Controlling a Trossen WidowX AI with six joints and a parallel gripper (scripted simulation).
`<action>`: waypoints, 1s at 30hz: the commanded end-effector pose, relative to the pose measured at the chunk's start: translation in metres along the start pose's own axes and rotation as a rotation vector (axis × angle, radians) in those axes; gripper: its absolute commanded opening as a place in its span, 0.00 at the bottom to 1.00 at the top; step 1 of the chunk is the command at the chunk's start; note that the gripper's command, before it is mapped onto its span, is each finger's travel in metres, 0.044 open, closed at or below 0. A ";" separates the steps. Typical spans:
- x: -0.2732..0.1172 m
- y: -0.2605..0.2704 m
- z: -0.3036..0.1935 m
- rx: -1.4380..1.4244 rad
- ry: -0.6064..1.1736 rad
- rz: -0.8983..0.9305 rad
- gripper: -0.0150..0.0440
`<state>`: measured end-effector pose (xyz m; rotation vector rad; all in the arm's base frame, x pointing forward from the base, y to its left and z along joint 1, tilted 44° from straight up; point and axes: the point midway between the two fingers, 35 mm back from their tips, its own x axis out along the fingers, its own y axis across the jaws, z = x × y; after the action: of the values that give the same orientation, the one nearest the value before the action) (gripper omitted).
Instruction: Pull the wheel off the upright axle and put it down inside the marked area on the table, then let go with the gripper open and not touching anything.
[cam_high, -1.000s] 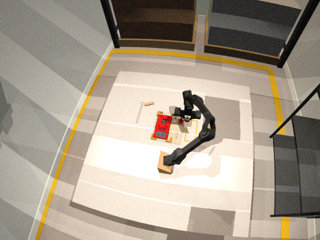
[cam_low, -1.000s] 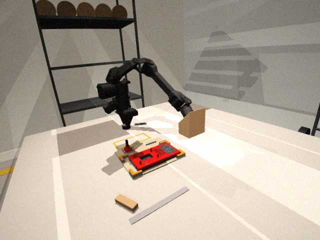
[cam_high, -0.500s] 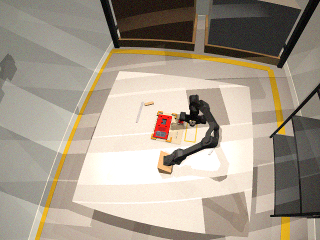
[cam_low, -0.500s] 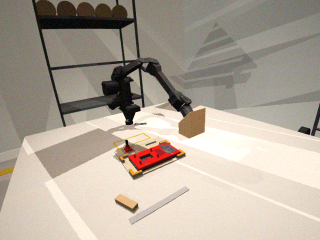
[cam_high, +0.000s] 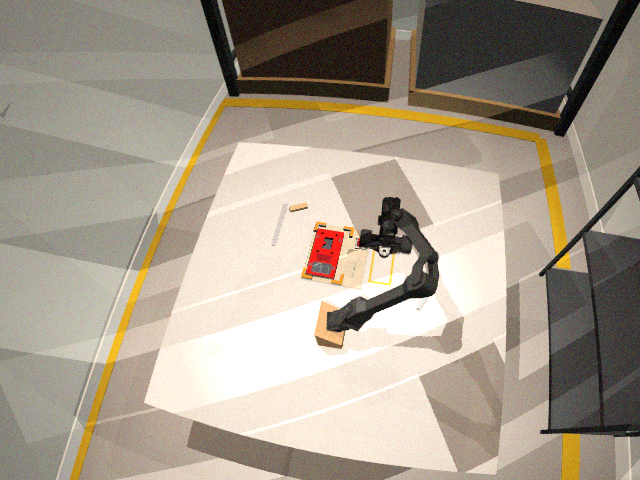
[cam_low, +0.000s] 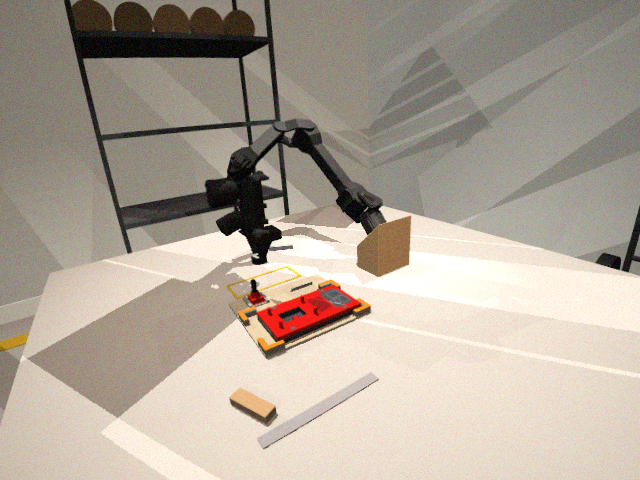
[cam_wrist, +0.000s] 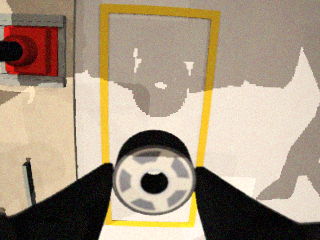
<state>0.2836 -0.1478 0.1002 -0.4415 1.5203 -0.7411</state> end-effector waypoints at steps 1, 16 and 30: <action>0.023 0.000 -0.002 -0.008 0.011 -0.005 0.25; 0.059 -0.002 -0.005 -0.004 0.011 -0.008 0.34; 0.019 0.000 -0.003 -0.007 0.011 -0.006 0.76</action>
<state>0.2721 -0.1756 0.0671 -0.4445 1.5530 -0.7420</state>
